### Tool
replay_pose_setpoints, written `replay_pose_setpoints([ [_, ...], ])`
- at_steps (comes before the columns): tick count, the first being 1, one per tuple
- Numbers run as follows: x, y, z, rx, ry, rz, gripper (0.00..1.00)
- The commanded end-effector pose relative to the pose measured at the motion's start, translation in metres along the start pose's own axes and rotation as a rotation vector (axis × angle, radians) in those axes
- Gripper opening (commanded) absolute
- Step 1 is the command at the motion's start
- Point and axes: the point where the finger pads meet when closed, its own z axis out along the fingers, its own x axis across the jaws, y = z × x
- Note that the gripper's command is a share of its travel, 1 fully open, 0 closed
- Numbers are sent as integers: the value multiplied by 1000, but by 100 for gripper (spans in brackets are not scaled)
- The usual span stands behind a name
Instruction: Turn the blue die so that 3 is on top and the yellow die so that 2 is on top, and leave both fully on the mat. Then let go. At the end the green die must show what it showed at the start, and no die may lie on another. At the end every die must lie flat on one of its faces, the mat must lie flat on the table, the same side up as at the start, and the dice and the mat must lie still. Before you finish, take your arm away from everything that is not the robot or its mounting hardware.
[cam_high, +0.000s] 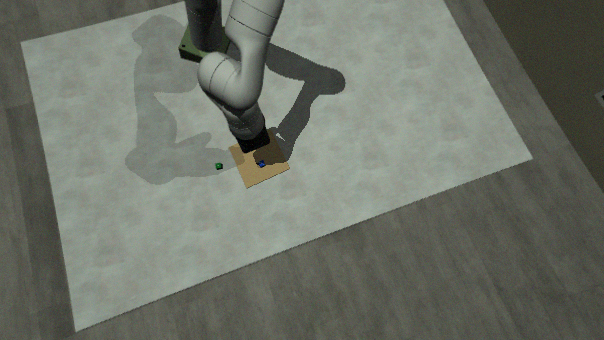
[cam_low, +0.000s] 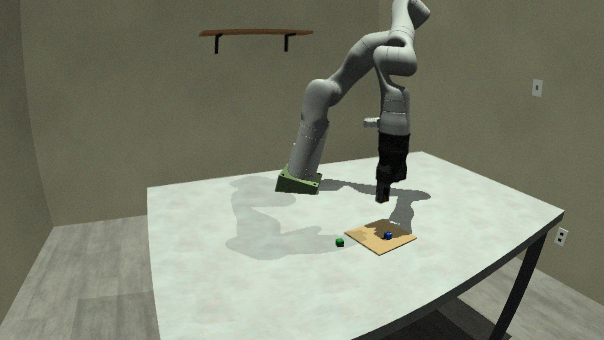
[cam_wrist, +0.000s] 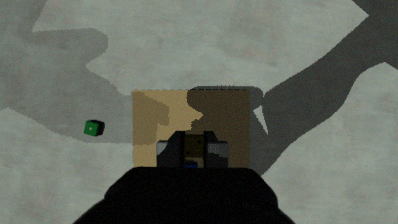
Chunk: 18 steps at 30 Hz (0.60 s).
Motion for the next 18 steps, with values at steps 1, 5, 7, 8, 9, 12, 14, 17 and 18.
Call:
replay_pose_setpoints([
  [1,-3,-4,12,11,-4,7,34],
  [5,-4,-4,31,11,-4,7,34],
  [7,-4,-4,41,11,-4,7,34],
  [8,-4,-4,46,11,-4,7,34],
  [9,-4,-4,46,11,-4,7,34],
  [12,-4,-4,55,11,-4,7,34],
  [14,-4,-4,63,11,-4,7,34],
  [17,-5,-4,73,11,-4,7,34],
  [18,-5,-4,75,11,-4,7,34],
])
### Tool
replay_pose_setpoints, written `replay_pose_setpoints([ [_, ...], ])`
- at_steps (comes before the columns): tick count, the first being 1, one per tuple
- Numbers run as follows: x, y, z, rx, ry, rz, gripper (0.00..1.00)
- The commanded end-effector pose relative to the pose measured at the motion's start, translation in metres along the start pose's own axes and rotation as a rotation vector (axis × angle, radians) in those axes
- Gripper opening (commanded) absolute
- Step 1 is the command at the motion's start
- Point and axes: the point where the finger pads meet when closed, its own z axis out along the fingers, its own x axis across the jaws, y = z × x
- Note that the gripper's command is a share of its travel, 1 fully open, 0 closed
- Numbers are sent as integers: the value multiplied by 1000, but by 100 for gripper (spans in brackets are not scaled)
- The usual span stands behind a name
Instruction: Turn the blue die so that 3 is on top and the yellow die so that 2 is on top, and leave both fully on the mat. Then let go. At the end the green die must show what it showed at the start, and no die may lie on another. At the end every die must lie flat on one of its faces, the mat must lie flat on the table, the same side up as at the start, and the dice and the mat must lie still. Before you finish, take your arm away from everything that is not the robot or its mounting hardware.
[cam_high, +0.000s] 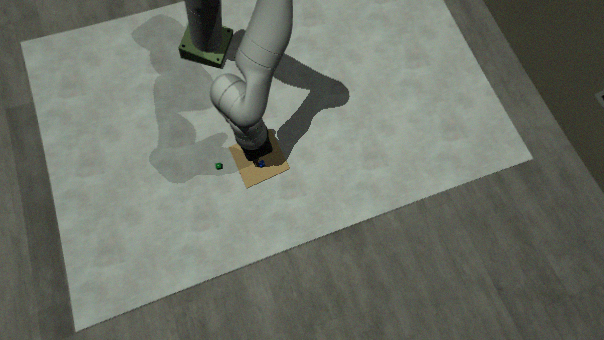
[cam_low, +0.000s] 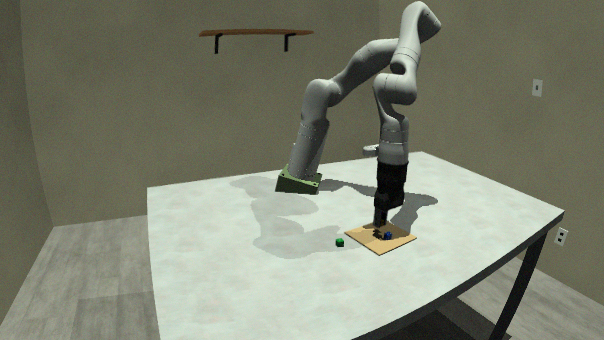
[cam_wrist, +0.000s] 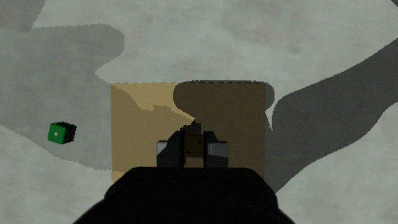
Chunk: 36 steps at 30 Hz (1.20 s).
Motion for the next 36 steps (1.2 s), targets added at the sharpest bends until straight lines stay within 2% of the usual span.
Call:
replay_pose_setpoints([
  [1,-5,-5,9,13,-6,10,34],
  [36,-5,-5,13,13,-6,10,34],
])
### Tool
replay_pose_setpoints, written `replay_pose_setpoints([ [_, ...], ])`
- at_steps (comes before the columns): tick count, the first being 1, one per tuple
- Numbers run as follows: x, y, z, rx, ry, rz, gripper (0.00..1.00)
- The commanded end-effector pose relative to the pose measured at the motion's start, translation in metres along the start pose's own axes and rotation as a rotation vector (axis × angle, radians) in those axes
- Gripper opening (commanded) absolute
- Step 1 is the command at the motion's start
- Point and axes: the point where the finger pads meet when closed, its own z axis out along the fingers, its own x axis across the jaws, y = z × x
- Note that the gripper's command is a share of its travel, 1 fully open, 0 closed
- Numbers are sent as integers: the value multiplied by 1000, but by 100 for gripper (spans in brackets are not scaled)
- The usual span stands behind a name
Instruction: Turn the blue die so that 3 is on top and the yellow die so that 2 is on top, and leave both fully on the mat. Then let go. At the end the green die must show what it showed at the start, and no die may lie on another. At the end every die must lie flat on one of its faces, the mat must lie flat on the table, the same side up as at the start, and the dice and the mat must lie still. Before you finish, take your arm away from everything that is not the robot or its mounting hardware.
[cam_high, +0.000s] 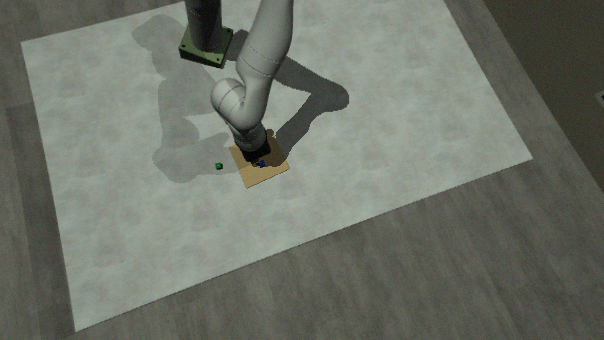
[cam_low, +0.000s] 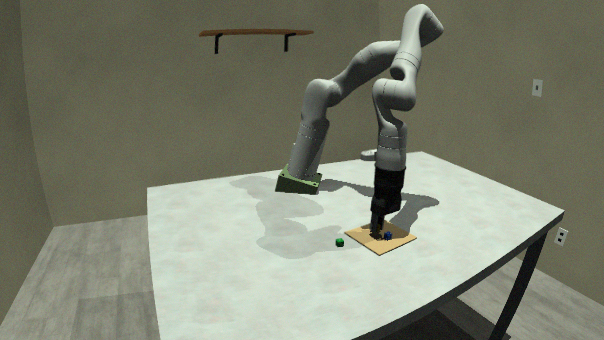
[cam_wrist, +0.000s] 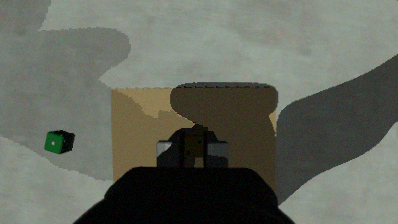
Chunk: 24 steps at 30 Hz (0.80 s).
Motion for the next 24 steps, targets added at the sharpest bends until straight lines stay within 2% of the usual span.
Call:
replay_pose_setpoints([
  [1,0,1,-1,-2,0,0,34],
  [24,0,1,2,-2,0,0,34],
])
